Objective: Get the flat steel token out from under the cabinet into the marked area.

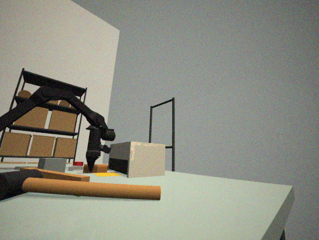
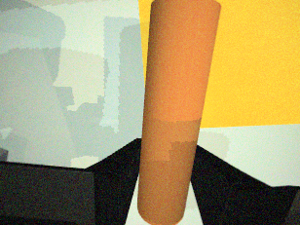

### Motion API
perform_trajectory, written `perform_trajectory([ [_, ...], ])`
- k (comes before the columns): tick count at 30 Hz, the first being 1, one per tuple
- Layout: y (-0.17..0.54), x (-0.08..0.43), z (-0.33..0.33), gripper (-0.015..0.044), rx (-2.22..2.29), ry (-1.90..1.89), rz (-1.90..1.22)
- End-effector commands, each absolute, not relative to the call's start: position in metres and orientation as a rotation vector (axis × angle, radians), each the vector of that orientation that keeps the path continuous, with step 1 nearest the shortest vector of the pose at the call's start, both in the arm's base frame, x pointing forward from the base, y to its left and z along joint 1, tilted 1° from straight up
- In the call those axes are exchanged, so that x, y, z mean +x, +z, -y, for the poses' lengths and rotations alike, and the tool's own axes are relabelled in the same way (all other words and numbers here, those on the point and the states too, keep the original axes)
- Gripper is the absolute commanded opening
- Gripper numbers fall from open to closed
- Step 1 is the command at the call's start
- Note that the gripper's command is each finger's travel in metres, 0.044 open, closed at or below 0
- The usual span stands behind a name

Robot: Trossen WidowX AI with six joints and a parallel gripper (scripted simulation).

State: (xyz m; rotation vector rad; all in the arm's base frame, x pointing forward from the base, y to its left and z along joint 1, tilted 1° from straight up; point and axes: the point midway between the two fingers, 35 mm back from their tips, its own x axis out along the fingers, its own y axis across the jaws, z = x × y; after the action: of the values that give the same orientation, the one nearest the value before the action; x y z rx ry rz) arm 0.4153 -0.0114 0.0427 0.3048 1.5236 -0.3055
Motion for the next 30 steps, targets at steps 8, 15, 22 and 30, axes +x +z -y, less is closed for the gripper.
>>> perform_trajectory([
  [8, 0.042, 0.411, 0.026, 0.0000, 0.297, -0.318, -1.520],
  [15, 0.042, 0.409, 0.032, 0.0000, 0.297, -0.318, -1.521],
  [22, 0.042, 0.408, 0.033, 0.0000, 0.297, -0.319, -1.521],
  [30, 0.041, 0.408, 0.033, 0.0000, 0.297, -0.319, -1.521],
])
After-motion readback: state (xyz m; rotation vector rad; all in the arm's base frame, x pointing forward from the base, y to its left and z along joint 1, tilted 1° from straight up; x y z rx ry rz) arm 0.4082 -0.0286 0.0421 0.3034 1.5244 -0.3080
